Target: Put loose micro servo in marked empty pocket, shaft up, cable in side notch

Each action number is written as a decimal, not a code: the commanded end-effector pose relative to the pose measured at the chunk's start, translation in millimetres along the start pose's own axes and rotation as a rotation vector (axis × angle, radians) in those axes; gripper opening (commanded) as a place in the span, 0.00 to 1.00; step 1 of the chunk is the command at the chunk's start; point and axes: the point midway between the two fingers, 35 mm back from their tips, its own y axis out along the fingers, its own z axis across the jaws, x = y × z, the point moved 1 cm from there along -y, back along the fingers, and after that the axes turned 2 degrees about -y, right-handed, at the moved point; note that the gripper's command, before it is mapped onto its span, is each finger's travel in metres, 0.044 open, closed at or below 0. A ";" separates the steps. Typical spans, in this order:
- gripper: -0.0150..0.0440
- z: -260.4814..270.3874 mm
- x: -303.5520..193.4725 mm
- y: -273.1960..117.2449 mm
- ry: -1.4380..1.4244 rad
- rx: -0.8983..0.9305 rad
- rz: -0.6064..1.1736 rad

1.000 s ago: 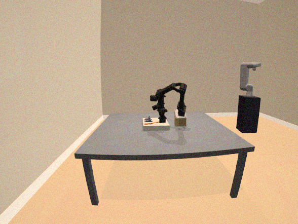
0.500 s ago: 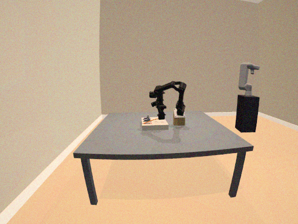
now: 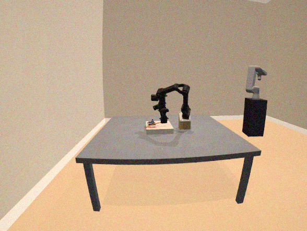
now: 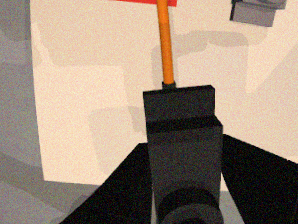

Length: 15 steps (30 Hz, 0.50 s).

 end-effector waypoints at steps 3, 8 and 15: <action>0.25 16.5 7.2 -1.5 0.002 0.000 -0.007; 0.25 21.5 8.3 -1.5 0.017 0.000 -0.007; 0.25 21.5 8.3 -1.5 0.181 0.001 -0.007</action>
